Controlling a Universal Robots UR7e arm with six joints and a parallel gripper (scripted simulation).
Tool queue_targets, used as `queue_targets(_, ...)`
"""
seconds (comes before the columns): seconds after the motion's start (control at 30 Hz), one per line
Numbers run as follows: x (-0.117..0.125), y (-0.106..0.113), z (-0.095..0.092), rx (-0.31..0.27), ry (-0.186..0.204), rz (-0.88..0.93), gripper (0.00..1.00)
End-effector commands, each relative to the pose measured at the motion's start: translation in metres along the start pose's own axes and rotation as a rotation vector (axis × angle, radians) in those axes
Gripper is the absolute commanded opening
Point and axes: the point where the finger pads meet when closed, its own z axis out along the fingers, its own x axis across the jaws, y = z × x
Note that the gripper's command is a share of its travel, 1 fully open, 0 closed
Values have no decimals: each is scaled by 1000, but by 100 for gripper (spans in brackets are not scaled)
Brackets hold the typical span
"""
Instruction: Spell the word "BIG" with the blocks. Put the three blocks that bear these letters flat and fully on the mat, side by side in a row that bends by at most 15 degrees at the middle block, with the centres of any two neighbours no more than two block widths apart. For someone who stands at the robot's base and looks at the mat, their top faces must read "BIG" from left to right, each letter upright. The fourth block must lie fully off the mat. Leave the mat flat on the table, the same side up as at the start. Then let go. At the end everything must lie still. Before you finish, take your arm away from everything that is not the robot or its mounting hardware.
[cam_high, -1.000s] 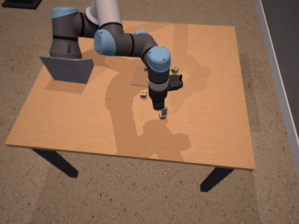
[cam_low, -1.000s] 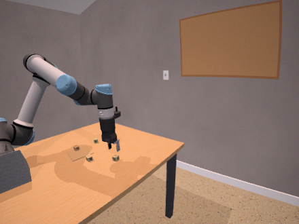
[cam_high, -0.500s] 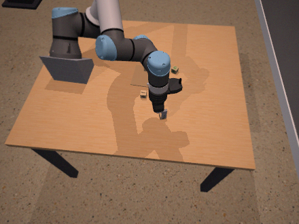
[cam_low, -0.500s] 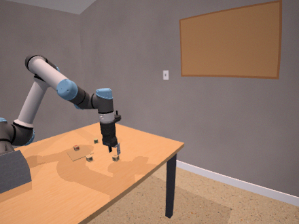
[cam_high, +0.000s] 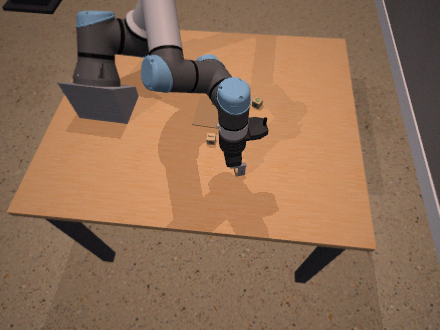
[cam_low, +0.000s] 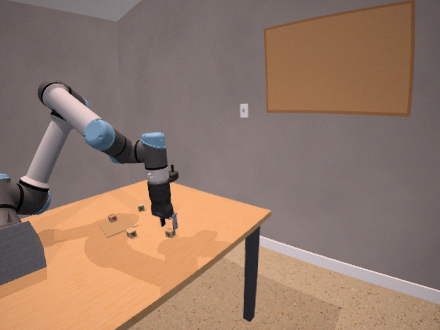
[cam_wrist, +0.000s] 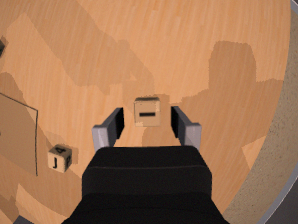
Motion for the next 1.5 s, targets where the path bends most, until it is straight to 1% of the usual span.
queue_targets(0.0, 0, 0, 1, 1, 0, 0, 100)
queue_targets(1.23, 0, 0, 1, 0, 0, 0, 100)
queue_targets(1.47, -1, 1, 9, -1, -3, 1, 100)
